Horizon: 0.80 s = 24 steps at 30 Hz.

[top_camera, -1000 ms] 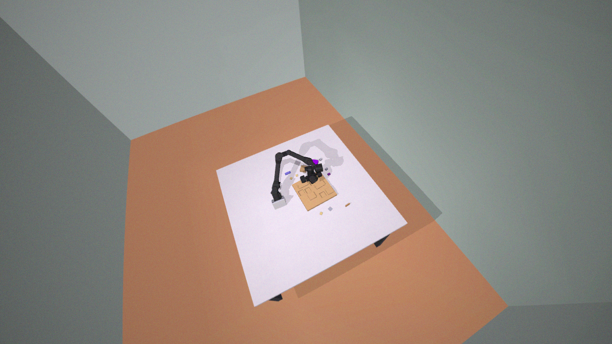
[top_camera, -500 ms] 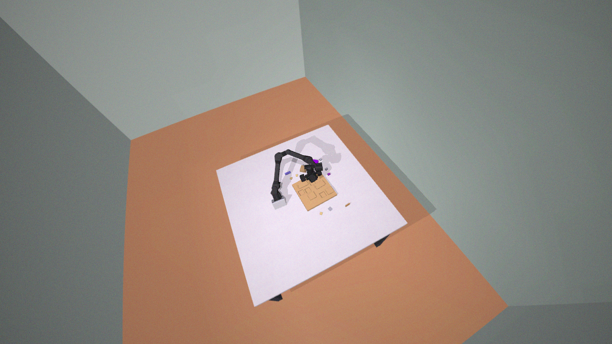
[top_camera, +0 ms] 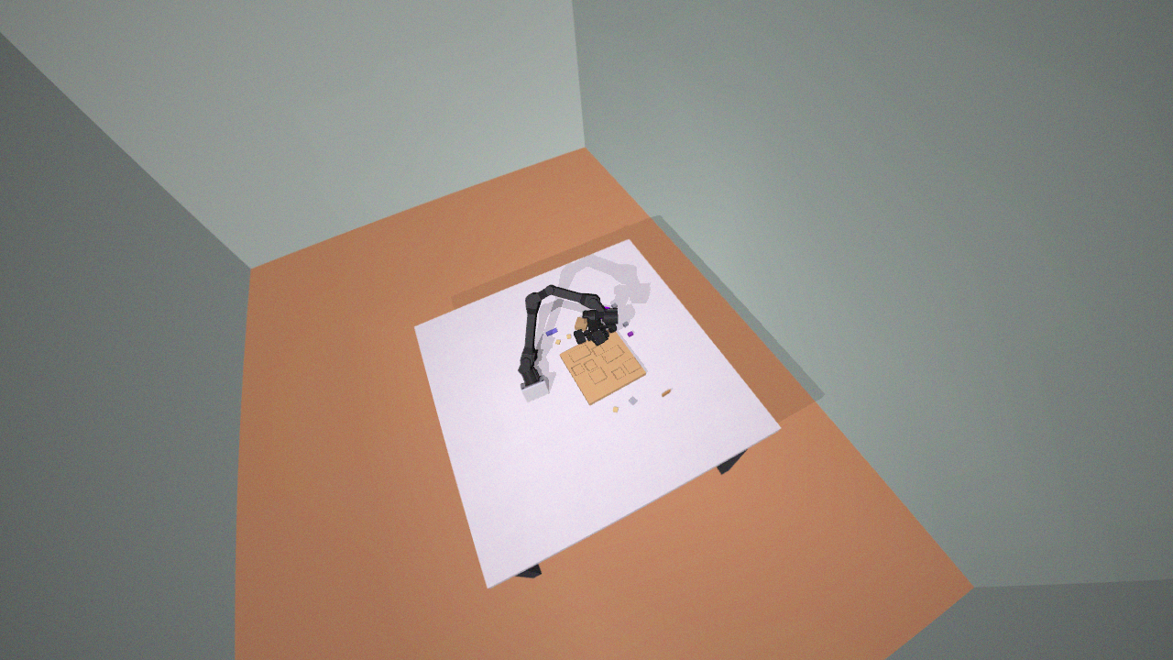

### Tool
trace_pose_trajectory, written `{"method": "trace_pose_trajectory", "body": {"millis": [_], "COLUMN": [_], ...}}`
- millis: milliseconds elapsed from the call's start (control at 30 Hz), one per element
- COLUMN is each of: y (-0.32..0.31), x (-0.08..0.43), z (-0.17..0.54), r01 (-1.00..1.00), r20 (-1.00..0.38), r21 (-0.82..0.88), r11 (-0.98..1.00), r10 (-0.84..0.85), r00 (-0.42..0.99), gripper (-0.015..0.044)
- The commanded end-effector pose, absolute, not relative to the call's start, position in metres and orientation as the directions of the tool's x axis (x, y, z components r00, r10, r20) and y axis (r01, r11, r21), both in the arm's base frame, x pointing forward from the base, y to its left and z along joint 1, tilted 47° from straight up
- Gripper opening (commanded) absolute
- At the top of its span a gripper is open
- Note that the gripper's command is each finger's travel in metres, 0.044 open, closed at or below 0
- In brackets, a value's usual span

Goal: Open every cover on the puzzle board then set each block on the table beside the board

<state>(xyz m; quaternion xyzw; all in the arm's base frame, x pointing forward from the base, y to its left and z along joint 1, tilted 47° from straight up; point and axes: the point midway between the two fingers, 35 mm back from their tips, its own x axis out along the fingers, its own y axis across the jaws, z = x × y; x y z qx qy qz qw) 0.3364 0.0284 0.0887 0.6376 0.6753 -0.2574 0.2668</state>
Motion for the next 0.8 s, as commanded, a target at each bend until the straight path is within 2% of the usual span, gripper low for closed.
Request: {"method": "trace_pose_trajectory", "body": {"millis": [0, 767], "y": [0.021, -0.048], "x": [0.337, 0.343], "z": [0.094, 0.039], "r01": [0.998, 0.999], "r20": [-0.693, -0.719], "r21": [-0.003, -0.002], "r11": [0.055, 0.042], "r10": [0.72, 0.695], "r00": [-0.042, -0.031], "gripper": [0.008, 0.008]}}
